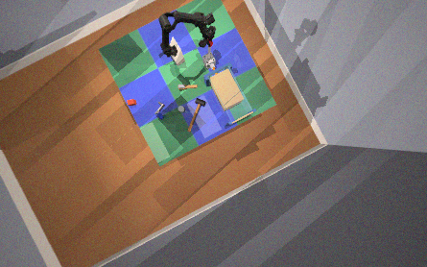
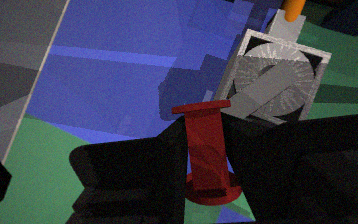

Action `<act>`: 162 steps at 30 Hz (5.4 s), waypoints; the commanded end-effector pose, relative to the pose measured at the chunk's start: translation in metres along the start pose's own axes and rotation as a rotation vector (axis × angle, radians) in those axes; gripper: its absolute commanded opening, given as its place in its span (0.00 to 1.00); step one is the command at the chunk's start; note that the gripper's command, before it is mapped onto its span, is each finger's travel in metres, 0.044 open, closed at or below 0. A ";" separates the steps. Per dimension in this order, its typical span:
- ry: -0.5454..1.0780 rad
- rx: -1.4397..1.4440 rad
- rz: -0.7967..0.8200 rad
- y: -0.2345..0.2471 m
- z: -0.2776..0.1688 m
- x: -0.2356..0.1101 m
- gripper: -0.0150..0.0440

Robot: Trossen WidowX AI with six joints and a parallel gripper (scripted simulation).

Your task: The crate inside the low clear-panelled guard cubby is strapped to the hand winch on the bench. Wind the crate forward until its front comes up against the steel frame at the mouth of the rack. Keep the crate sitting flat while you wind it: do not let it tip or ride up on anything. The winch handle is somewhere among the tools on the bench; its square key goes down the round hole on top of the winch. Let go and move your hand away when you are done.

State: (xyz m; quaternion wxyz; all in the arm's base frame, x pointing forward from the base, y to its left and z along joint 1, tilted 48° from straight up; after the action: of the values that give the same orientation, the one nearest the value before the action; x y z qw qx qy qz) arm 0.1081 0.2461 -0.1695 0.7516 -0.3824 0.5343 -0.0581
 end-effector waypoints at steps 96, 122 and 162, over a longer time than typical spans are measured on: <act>0.021 -0.029 -0.024 -0.124 -0.025 -0.019 0.25; 0.021 -0.029 -0.026 -0.148 -0.008 -0.013 0.25; 0.019 -0.028 -0.029 -0.173 0.027 0.002 0.25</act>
State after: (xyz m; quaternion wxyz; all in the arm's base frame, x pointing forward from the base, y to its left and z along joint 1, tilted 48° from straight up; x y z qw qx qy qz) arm 0.1733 0.1398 -0.0586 0.7305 -0.4044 0.5477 -0.0530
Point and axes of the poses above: the point midway between the two fingers, 35 mm back from their tips, its own x axis out along the fingers, its own y axis across the jaws, z = x × y, the point moved 2 cm from there along -x, back along the fingers, and after that the axes turned 7 degrees about x, right-handed, at the moved point
